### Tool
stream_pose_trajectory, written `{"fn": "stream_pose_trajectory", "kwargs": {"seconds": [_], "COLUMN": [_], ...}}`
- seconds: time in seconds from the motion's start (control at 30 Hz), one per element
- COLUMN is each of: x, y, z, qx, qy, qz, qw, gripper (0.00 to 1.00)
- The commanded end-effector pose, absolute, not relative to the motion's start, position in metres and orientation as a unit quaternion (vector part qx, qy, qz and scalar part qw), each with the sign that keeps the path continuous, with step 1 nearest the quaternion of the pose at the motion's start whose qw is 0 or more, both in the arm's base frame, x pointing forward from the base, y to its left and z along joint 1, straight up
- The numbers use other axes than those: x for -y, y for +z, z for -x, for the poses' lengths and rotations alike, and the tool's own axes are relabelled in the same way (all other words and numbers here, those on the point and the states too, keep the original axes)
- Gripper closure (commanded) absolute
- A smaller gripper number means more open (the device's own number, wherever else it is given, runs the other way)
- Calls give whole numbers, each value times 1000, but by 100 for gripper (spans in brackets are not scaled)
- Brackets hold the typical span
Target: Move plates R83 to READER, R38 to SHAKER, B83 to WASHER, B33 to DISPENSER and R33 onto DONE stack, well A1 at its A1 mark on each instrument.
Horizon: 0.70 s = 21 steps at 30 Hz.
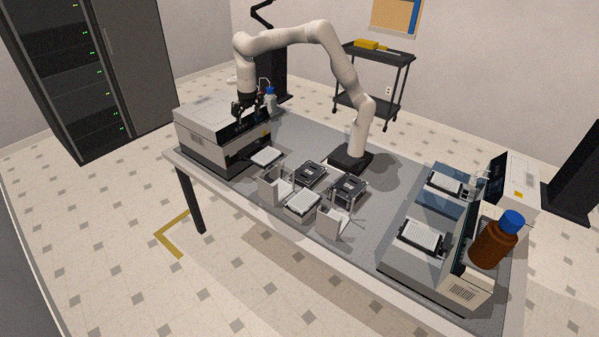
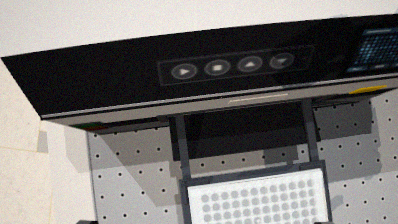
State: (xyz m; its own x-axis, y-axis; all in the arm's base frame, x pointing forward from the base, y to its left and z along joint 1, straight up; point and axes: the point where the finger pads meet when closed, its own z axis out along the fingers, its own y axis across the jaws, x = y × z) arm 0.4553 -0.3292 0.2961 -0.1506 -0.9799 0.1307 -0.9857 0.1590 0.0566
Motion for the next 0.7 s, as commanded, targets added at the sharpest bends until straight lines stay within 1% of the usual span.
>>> {"fn": "stream_pose_trajectory", "kwargs": {"seconds": [0.0,0.67], "x": [322,270], "y": [299,280], "z": [-448,-424], "qx": [748,692], "qy": [24,11], "qz": [-661,-721], "qw": [60,26], "gripper": [0,0]}}
